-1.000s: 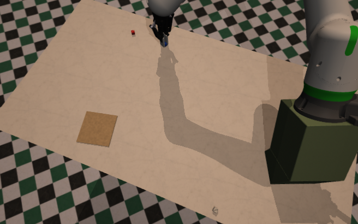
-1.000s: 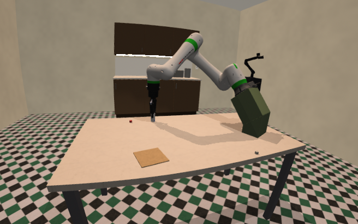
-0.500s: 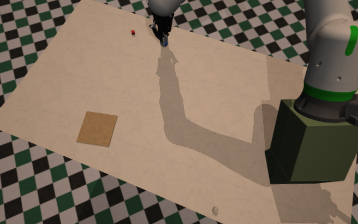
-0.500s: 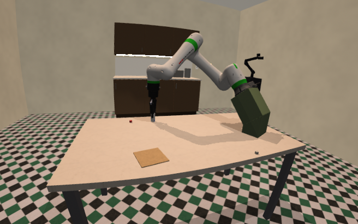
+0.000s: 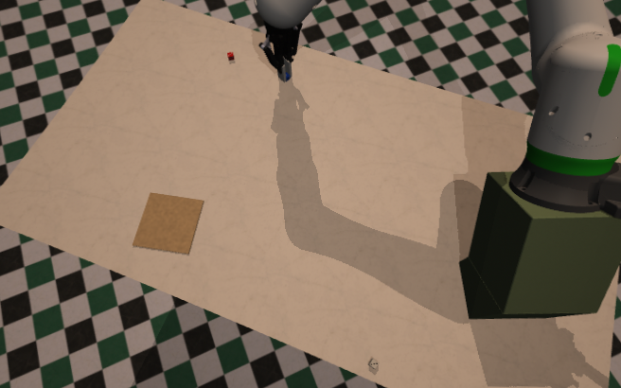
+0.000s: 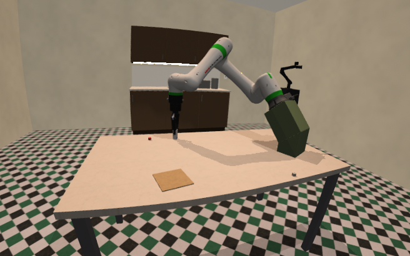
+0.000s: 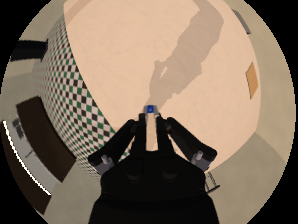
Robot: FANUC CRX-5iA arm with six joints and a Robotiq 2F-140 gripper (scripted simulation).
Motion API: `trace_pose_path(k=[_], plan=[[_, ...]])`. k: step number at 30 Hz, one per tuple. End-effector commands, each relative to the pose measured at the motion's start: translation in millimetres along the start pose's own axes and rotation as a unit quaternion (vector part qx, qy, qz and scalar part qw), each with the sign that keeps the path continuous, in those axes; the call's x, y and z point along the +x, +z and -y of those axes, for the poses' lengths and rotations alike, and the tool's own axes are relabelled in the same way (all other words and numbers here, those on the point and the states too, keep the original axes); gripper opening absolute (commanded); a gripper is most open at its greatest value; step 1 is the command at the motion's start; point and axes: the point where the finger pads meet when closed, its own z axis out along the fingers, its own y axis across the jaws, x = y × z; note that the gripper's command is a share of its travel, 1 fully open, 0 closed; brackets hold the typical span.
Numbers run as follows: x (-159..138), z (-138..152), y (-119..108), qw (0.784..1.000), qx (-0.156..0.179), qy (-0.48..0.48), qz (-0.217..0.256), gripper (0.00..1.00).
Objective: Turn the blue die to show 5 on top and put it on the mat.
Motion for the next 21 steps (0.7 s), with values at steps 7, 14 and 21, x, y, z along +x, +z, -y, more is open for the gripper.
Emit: trace_pose_path(k=[7,14,21], plan=[[0,0,-6,1.000,0.000,0.000,0.000,0.16],[0,0,-49,1.000,0.000,0.000,0.000,0.16],[0,0,-85,1.000,0.000,0.000,0.000,0.16]])
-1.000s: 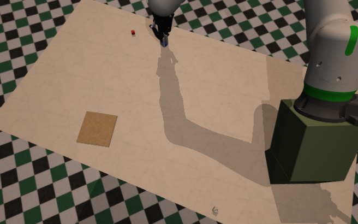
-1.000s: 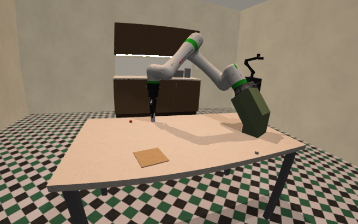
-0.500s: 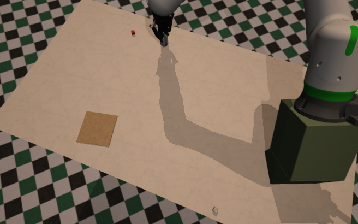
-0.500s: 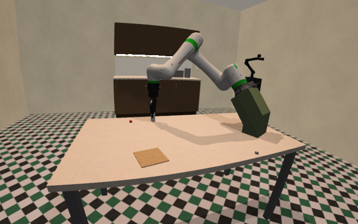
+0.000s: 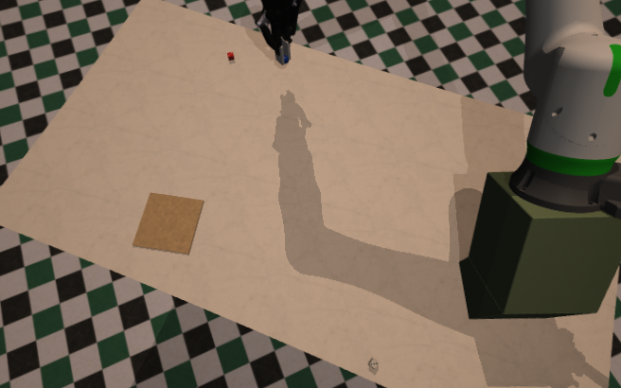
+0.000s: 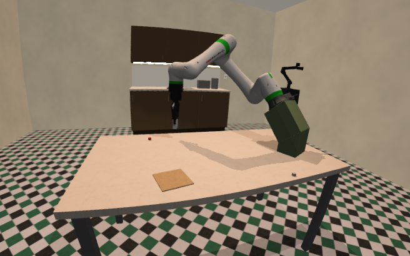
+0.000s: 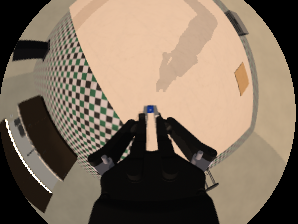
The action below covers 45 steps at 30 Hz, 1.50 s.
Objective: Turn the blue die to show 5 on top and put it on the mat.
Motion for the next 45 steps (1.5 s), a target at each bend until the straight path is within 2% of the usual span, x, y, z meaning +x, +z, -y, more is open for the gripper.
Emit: trace_pose_path(k=[1,5,18,20,22,23,24,25,26,27,28,31,32,33,34,36,37,39,40,42,43,45], plan=[[0,0,-17,1.000,0.000,0.000,0.000,0.16],[0,0,-27,1.000,0.000,0.000,0.000,0.16],[-2,-7,-27,1.000,0.000,-0.002,0.000,0.16],[-7,-29,-27,1.000,-0.001,-0.007,-0.001,0.16],[-14,-70,-27,1.000,-0.003,-0.017,-0.002,0.16],[-14,-70,-27,1.000,-0.003,-0.017,-0.002,0.16],[-16,-98,-27,1.000,-0.004,-0.024,-0.003,0.16],[-16,-98,-27,1.000,-0.004,-0.024,-0.003,0.16],[-17,-130,-26,0.999,-0.004,-0.032,-0.004,0.16],[-17,-130,-26,0.999,-0.004,-0.032,-0.004,0.16],[-16,-159,-26,0.999,-0.005,-0.041,-0.005,0.16],[-17,-166,-26,0.999,-0.005,-0.041,-0.005,0.16],[-13,-204,-26,0.999,-0.006,-0.050,-0.005,0.16],[-13,-204,-26,0.999,-0.006,-0.050,-0.005,0.16],[-7,-234,-26,0.998,-0.006,-0.060,-0.006,0.16],[-7,-244,-26,0.998,-0.006,-0.060,-0.006,0.16],[2,-275,-26,0.998,-0.006,-0.070,-0.006,0.16],[3,-284,-26,0.998,-0.006,-0.070,-0.006,0.16],[14,-316,-26,0.997,-0.005,-0.080,-0.005,0.16],[15,-323,-26,0.997,-0.005,-0.080,-0.005,0.16],[28,-355,-26,0.996,-0.005,-0.089,-0.005,0.16],[30,-360,-26,0.996,-0.005,-0.089,-0.005,0.16]])
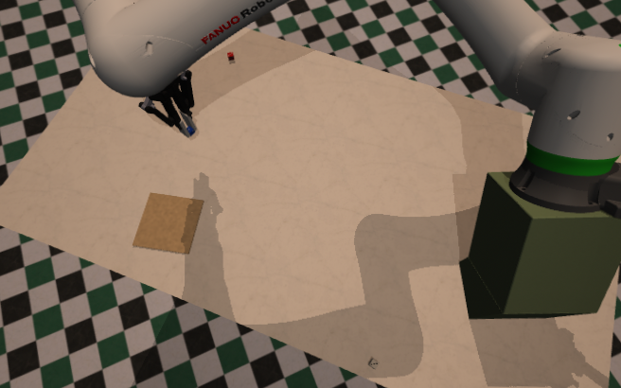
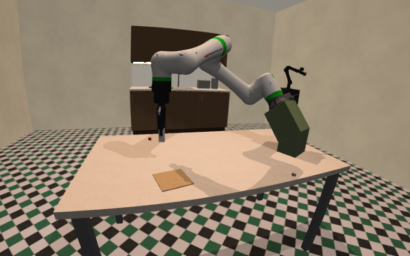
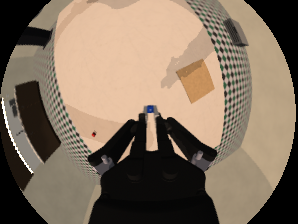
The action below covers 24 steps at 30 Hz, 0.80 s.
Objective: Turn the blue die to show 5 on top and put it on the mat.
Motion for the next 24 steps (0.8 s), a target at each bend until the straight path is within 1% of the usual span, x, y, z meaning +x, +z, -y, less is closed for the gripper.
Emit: trace_pose_path(k=[1,3,4,5,6,7,8,9,10,11,13,15,20,24], plan=[[12,-69,2,1.000,0.003,-0.016,-0.003,0.16],[12,-69,2,1.000,0.003,-0.016,-0.003,0.16],[23,-101,3,1.000,0.004,-0.024,-0.003,0.16],[23,-101,3,1.000,0.004,-0.024,-0.003,0.16],[34,-128,4,0.999,0.005,-0.031,-0.002,0.16],[34,-128,4,0.999,0.005,-0.031,-0.002,0.16],[45,-151,5,0.999,0.006,-0.037,-0.001,0.16],[45,-151,5,0.999,0.006,-0.037,-0.001,0.16],[54,-168,5,0.999,0.007,-0.042,-0.001,0.16],[54,-168,5,0.999,0.007,-0.042,-0.001,0.16],[66,-189,6,0.999,0.008,-0.048,0.000,0.16],[70,-196,7,0.999,0.008,-0.050,0.001,0.16],[70,-196,7,0.999,0.008,-0.050,0.001,0.16],[69,-196,7,0.999,0.009,-0.048,0.017,0.16]])
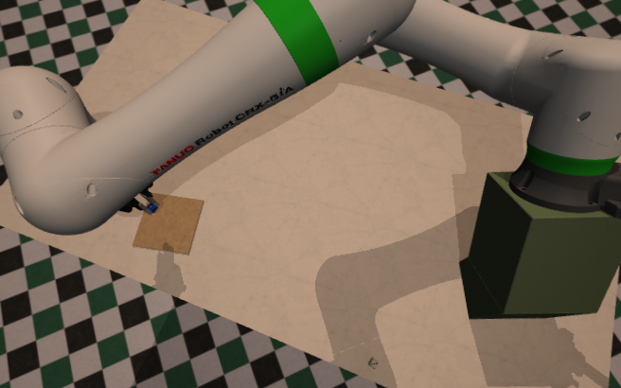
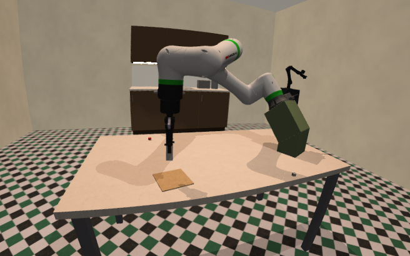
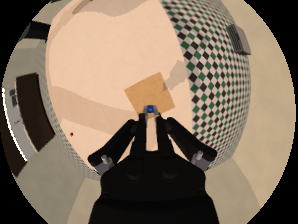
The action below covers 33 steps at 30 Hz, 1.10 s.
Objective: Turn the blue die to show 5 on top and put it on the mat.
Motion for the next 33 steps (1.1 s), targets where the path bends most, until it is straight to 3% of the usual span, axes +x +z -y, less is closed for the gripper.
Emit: trace_pose_path(k=[1,8,14,16,28,30,33], plan=[[-1,0,0,1.000,0.001,0.001,0.018,0.16],[6,-1,2,0.992,-0.001,0.000,0.128,0.16],[6,1,2,0.987,0.002,0.001,0.160,0.16],[9,0,3,0.979,0.001,0.001,0.206,0.16],[18,0,6,0.941,0.001,0.000,0.338,0.16],[18,0,6,0.941,0.001,0.000,0.338,0.16],[21,0,7,0.920,0.001,0.000,0.391,0.16]])
